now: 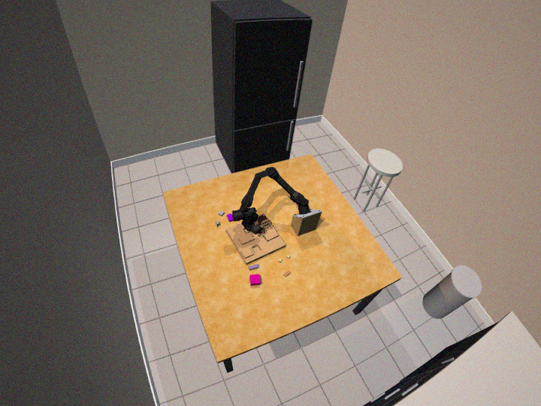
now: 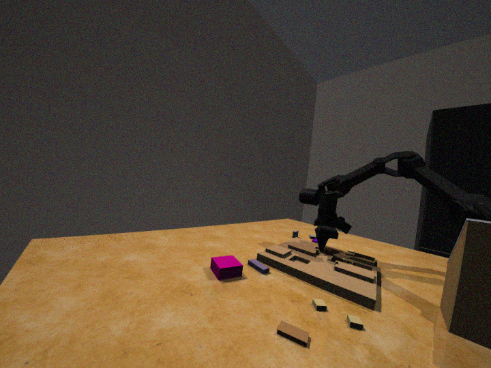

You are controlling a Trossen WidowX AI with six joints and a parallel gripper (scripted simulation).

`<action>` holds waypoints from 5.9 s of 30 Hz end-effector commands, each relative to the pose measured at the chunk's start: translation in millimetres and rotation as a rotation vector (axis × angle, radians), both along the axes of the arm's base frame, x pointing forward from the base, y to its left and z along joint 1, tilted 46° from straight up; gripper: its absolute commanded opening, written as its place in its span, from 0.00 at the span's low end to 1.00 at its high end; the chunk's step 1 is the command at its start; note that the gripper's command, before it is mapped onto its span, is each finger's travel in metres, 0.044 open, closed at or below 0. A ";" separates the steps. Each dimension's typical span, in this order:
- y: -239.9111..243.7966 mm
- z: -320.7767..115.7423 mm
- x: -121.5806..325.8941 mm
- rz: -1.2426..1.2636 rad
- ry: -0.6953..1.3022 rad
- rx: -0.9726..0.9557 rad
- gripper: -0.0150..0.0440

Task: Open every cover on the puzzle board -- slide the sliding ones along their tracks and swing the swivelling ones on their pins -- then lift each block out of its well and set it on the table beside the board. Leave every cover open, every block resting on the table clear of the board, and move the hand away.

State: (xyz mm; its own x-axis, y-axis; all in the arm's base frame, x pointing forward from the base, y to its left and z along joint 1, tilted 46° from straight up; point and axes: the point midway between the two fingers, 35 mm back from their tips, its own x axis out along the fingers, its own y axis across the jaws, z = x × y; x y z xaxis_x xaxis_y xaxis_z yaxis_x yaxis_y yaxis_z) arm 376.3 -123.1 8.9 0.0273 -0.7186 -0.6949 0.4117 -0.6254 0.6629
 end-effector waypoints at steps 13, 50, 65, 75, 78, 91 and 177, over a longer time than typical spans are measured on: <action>0.2 0.1 -0.1 0.000 0.000 0.000 0.25; 23.8 22.4 1.4 0.033 0.042 0.001 0.50; 20.9 19.2 0.6 0.033 0.042 0.000 0.50; 20.9 19.2 0.6 0.033 0.042 0.000 0.50; 21.1 19.0 1.0 0.033 0.042 0.000 0.50; 20.0 17.9 1.1 0.033 0.042 0.000 0.50; 22.2 20.1 1.6 0.032 0.040 0.001 0.39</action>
